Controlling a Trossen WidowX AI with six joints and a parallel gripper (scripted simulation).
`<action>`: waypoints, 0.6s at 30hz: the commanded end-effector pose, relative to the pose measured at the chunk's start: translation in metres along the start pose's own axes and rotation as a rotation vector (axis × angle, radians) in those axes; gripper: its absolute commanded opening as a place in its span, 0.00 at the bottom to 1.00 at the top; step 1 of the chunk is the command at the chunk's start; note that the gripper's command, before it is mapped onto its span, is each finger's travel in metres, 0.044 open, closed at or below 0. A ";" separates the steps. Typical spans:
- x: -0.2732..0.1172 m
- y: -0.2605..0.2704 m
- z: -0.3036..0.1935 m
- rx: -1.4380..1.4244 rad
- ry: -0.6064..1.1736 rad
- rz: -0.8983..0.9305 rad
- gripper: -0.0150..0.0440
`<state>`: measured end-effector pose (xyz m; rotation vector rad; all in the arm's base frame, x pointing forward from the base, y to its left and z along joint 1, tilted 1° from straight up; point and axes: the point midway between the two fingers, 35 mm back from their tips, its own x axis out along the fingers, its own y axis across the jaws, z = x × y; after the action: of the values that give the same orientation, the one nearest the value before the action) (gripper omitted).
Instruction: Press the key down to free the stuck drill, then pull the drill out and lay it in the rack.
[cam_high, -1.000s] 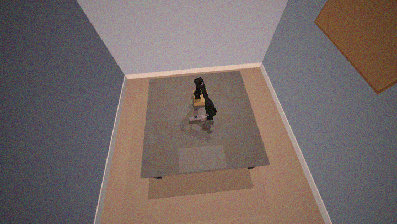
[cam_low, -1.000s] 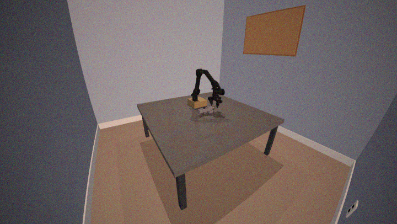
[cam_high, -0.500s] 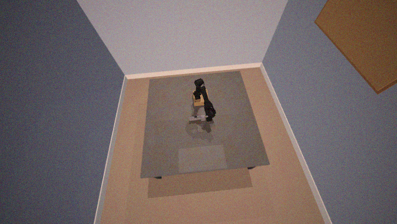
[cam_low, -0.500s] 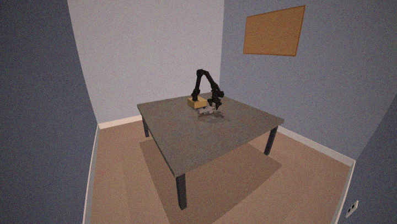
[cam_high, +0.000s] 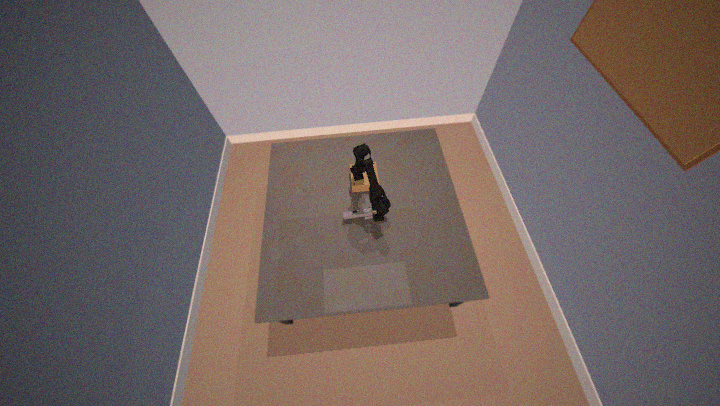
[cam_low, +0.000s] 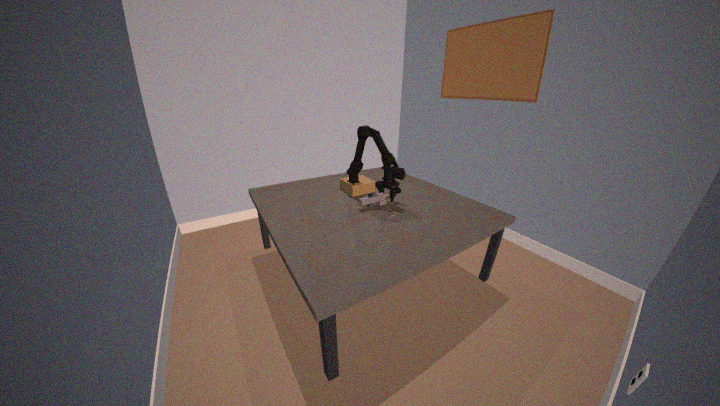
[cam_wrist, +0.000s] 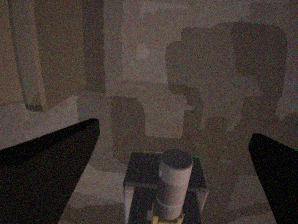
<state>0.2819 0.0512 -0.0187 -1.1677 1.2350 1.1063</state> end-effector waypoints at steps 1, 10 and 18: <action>0.000 0.000 0.000 0.000 0.000 0.000 0.91; 0.000 0.000 0.000 0.000 0.000 0.000 0.51; 0.000 0.000 0.000 0.000 0.000 0.000 0.25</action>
<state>0.2817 0.0513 -0.0187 -1.1669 1.2354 1.1072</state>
